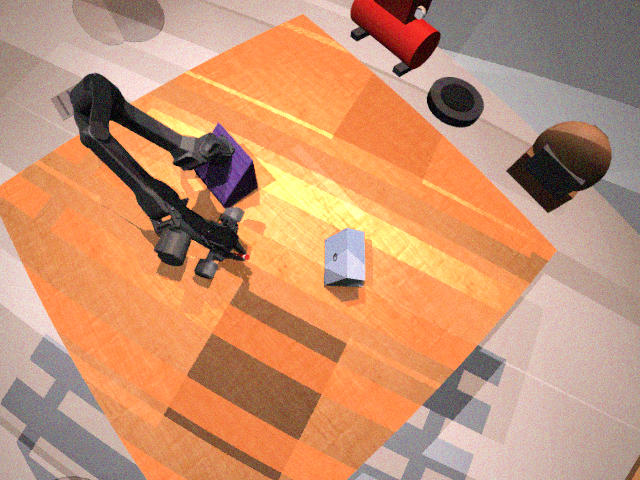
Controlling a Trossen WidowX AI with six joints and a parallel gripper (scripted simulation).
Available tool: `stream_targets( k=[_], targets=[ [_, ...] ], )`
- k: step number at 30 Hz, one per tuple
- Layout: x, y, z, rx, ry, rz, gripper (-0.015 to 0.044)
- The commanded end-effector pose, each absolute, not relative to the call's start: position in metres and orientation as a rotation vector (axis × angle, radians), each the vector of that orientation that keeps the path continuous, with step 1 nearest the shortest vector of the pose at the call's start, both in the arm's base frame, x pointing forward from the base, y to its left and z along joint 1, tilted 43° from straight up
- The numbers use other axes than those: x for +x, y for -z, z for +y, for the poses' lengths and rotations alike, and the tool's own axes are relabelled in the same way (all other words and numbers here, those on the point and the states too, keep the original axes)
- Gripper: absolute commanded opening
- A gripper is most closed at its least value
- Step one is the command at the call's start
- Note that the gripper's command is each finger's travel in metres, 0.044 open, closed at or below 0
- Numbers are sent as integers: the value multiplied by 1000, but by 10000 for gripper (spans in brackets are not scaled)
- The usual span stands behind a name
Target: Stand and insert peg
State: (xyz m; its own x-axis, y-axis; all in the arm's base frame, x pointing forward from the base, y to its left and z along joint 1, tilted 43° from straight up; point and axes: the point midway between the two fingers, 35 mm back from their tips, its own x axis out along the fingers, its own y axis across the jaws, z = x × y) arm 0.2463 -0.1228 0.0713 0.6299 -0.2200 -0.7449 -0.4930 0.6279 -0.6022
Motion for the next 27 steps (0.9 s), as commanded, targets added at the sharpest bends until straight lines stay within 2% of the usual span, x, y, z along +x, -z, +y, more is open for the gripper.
stream_targets(
  k=[1, 27],
  targets=[
    [245, -73, -122, -907, -198, 874, 49],
    [229, -80, -127, -868, -296, 667, 49]
  ],
)
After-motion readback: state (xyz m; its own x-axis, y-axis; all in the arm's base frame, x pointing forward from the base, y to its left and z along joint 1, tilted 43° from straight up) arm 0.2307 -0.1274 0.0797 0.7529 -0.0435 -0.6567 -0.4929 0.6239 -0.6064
